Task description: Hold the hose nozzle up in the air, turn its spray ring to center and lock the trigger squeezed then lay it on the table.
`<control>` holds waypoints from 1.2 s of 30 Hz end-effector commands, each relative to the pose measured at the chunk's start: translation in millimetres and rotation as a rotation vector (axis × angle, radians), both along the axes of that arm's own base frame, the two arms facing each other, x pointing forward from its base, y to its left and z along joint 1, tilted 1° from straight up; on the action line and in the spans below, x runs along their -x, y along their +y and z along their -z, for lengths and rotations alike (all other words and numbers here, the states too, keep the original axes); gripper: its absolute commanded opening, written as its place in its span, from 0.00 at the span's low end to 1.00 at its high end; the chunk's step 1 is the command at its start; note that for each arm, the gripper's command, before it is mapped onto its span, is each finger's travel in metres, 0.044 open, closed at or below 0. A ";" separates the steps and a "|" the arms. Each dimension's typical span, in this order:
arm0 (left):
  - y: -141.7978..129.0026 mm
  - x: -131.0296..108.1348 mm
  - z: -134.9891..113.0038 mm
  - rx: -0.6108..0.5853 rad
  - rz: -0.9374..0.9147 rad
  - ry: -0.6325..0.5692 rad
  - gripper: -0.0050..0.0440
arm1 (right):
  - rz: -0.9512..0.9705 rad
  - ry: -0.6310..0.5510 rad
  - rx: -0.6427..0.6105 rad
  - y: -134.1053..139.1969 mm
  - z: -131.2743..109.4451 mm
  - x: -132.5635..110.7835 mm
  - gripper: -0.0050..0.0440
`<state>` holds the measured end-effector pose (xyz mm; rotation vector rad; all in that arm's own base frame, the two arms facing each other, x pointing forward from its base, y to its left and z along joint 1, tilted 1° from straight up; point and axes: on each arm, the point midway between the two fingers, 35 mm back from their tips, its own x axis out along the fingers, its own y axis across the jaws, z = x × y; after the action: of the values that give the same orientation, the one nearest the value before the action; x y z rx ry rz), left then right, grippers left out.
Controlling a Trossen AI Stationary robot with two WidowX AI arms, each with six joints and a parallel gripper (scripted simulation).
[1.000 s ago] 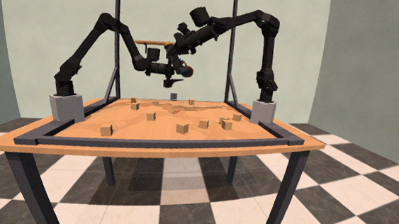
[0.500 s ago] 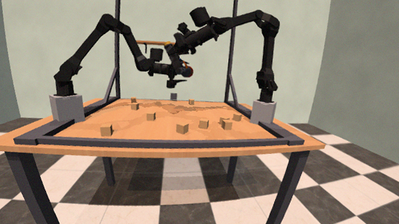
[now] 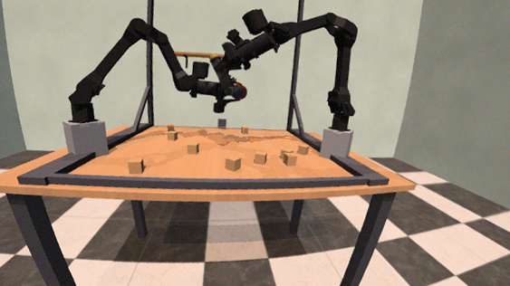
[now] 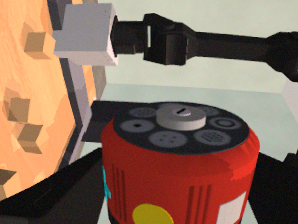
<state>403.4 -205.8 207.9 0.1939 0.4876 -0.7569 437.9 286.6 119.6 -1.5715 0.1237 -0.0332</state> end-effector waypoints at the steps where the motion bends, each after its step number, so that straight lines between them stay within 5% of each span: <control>1: -1.1 -2.2 -19.6 0.022 0.000 -0.044 0.45 | -0.003 -0.011 -0.008 1.4 -7.5 -1.3 0.10; 6: -1.1 -2.2 -19.6 0.022 0.000 -0.044 0.45 | -0.003 -0.011 -0.008 1.4 -7.5 -1.3 0.10; 20: -1.1 -2.2 -19.6 0.022 0.000 -0.044 0.45 | -0.009 0.236 -0.042 1.6 -20.2 -1.7 0.10; 36: -1.1 -2.2 -19.5 0.022 0.000 -0.044 0.45 | -0.010 0.220 -0.036 1.7 -18.3 -1.9 0.10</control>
<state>403.3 -205.6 206.8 0.1982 0.4911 -0.7569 438.7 286.2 123.7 -1.5539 0.3089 0.1528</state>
